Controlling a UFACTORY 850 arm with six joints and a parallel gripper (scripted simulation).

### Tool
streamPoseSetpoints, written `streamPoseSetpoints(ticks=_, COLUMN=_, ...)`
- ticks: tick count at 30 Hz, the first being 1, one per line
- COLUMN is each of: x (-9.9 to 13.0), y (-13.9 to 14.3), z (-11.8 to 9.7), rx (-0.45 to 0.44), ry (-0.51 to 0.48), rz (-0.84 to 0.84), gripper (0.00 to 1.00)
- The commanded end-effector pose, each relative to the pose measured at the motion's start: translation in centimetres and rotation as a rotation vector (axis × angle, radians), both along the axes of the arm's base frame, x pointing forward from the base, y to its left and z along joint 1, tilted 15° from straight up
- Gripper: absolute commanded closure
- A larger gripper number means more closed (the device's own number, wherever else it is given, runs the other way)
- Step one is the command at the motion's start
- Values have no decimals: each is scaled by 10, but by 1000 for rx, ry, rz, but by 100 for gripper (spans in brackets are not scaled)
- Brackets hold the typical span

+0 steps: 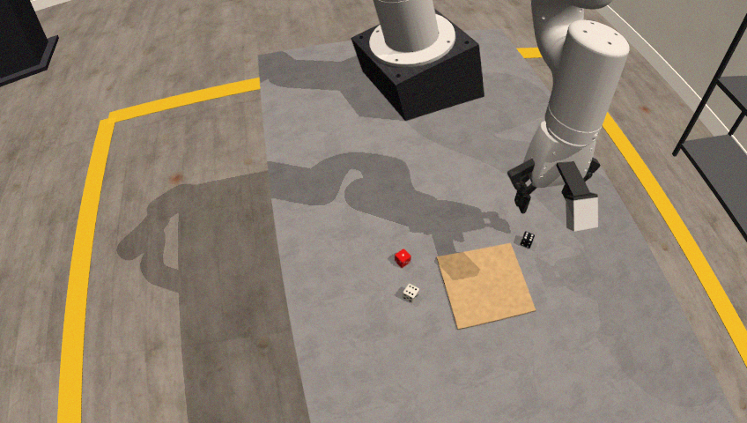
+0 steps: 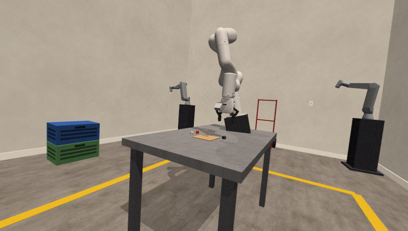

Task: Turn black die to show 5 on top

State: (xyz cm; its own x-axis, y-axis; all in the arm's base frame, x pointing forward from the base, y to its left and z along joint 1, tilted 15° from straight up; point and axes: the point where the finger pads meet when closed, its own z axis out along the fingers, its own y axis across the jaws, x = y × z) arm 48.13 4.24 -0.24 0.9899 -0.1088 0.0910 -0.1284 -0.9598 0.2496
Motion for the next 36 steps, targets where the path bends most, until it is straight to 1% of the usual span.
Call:
streamPoseSetpoints(ticks=1, x=1, y=0, z=-3, rx=-1, ry=47, rz=103, gripper=0)
streamPoseSetpoints(ticks=2, x=1, y=0, z=-3, rx=-1, ry=47, rz=103, gripper=0)
streamPoseSetpoints(ticks=3, x=2, y=-1, z=-6, rx=-6, ry=72, rz=198, gripper=0)
streamPoseSetpoints(ticks=4, x=2, y=-1, z=-8, rx=-8, ry=82, rz=237, gripper=0)
streamPoseSetpoints(ticks=7, x=2, y=-2, z=-10, rx=-11, ry=97, rz=291, gripper=0)
streamPoseSetpoints(ticks=8, x=2, y=-2, z=-12, rx=-14, ry=112, rz=350, gripper=0)
streamPoseSetpoints(ticks=16, x=2, y=-3, z=-21, rx=-27, ry=181, rz=610, gripper=0)
streamPoseSetpoints(ticks=19, x=2, y=-3, z=-21, rx=-27, ry=182, rz=615, gripper=0)
streamPoseSetpoints(ticks=22, x=2, y=-4, z=-26, rx=-34, ry=221, rz=764, gripper=0)
streamPoseSetpoints(ticks=26, x=2, y=-4, z=-29, rx=-38, ry=244, rz=849, gripper=0)
streamPoseSetpoints(ticks=29, x=2, y=-5, z=-30, rx=-38, ry=247, rz=862, gripper=0)
streamPoseSetpoints(ticks=30, x=2, y=-5, z=-30, rx=-38, ry=247, rz=862, gripper=64)
streamPoseSetpoints(ticks=36, x=2, y=-5, z=-30, rx=-38, ry=247, rz=862, gripper=64)
